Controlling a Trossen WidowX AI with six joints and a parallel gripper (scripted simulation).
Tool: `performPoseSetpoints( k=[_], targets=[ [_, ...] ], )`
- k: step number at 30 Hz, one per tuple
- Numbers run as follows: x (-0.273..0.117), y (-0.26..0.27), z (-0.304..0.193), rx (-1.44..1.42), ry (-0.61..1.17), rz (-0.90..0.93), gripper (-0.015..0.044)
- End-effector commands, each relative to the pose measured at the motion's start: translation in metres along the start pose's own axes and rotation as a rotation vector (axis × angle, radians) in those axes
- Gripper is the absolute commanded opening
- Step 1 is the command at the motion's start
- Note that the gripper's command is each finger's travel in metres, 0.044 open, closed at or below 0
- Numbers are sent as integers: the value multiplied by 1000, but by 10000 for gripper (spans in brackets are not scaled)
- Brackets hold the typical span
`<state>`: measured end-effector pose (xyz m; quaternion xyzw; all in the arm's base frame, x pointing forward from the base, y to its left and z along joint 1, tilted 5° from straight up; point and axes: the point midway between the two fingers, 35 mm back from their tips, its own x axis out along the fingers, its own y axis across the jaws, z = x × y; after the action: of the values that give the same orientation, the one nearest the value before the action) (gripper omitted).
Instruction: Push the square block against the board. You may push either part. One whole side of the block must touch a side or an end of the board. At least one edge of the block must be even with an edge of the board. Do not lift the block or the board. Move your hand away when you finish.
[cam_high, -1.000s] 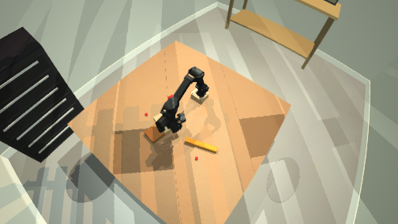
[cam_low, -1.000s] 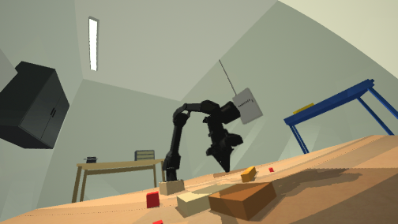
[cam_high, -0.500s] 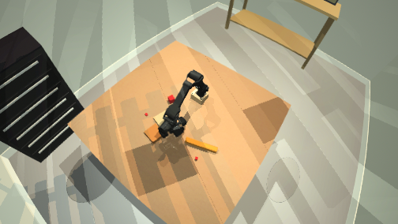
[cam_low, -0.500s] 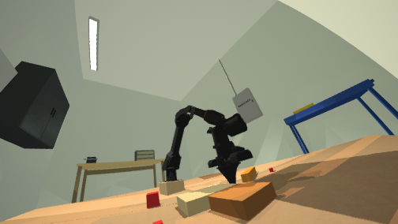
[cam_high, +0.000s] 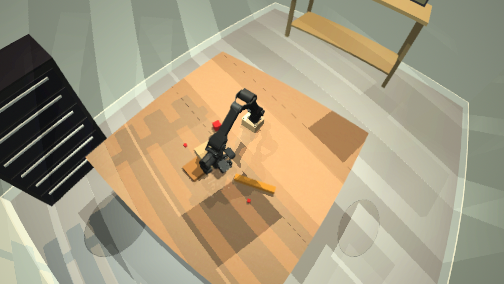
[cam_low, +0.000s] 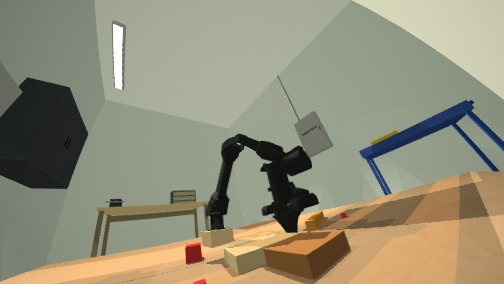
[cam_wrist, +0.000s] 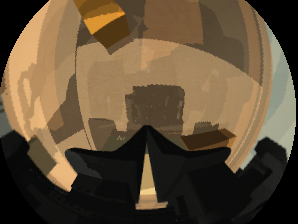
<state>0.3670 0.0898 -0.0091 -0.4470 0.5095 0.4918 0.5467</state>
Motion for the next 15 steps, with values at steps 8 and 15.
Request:
performPoseSetpoints(
  k=[8,15],
  targets=[
    [0,0,-13,-2,-1,1,0],
    [0,0,-14,-2,-1,0,0]
  ],
)
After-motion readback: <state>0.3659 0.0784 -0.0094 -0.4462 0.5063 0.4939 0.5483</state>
